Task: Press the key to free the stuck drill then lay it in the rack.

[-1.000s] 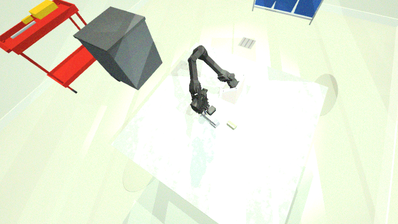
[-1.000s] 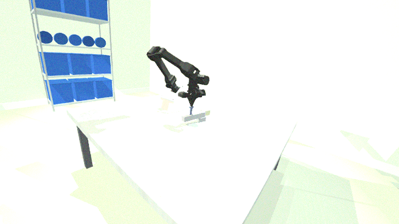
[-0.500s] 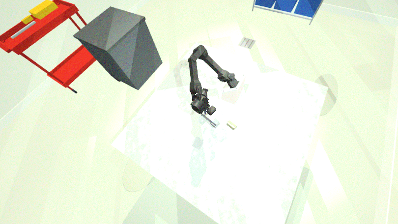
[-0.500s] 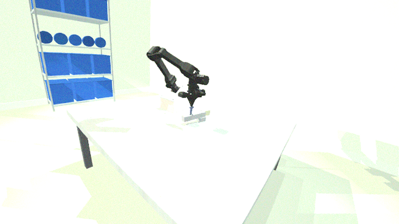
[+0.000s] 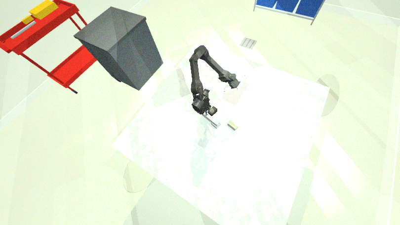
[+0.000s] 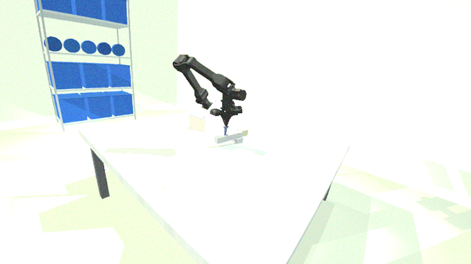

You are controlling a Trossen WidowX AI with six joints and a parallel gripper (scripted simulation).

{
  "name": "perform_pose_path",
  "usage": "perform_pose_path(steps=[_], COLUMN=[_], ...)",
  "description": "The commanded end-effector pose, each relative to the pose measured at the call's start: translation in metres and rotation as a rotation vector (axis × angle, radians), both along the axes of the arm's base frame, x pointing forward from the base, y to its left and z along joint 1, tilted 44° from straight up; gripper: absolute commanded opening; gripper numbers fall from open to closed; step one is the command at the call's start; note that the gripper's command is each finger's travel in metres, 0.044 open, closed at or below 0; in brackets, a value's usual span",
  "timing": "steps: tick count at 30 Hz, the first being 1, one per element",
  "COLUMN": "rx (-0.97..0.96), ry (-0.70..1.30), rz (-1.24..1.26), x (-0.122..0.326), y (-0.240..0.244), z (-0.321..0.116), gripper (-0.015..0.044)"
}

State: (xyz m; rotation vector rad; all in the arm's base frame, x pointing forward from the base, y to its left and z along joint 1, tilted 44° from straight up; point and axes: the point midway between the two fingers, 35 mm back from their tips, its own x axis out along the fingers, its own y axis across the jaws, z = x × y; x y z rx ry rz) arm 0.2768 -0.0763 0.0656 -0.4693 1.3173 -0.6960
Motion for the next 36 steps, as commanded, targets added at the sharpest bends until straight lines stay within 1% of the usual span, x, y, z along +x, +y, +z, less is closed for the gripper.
perform_pose_path(steps=[1, 11, 14, 20, 23, 24, 26, 28, 31, 36], rx=[0.004, 0.004, 0.007, 0.007, 0.007, 0.005, -0.005, -0.02, -0.041, -0.083], ry=[0.021, 0.021, 0.021, 0.021, 0.021, 0.032, 0.139, 0.301, 0.531, 0.855], rz=[-0.03, -0.03, -0.029, -0.03, -0.03, -0.003, 0.092, 0.242, 0.469, 0.825], x=[-0.005, -0.005, -0.003, -0.003, -0.003, 0.001, 0.005, 0.011, 0.019, 0.032], y=[-0.012, -0.017, -0.006, 0.036, 0.037, 0.034, 0.038, 0.045, 0.055, 0.073], z=[-0.01, -0.015, -0.006, 0.036, 0.038, 0.029, 0.015, -0.007, -0.041, -0.097], gripper=[0.0, 0.0, 0.0079, 0.0236, 0.0315, 0.0341, 0.0394, 0.044, 0.044, 0.044])
